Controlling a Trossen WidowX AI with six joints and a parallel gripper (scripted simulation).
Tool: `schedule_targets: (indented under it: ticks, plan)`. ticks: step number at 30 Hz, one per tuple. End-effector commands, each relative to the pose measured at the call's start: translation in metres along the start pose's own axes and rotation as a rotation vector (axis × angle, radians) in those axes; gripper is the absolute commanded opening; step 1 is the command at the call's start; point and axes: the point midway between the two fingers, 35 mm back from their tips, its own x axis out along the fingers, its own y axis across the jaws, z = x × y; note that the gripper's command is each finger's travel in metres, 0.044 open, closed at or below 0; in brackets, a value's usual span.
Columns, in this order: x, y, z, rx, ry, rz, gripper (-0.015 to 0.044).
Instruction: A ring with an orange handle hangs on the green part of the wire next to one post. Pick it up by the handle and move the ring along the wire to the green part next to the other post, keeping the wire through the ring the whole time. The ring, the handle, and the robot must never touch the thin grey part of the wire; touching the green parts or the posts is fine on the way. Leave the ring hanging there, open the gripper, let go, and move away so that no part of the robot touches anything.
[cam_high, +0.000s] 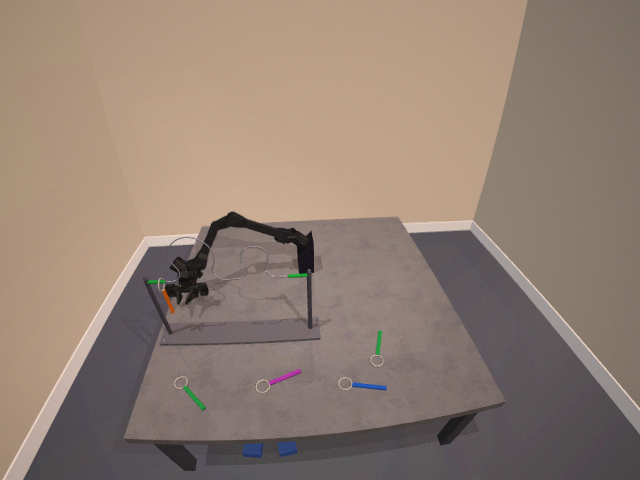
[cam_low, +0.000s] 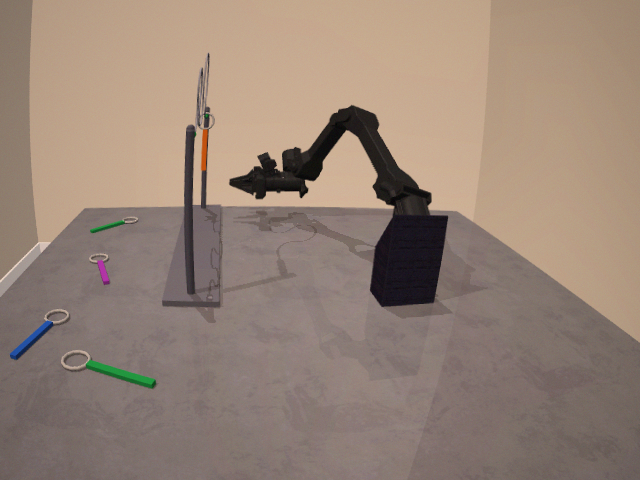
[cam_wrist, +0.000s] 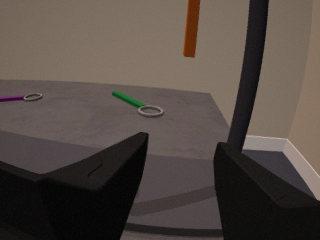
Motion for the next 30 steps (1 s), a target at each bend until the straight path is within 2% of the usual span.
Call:
schedule_targets:
  ticks: [1,5,13,30]
  plan:
    - [-0.001,-0.001,0.004,-0.025,-0.017,0.014,0.0160]
    - [-0.006,-0.008,0.005,-0.026,-0.017,0.015,0.0160]
    - [0.040,-0.007,0.054,-0.024,-0.020,0.010,0.0160]
    - [0.057,-0.008,0.055,-0.023,-0.021,0.009,0.0160]
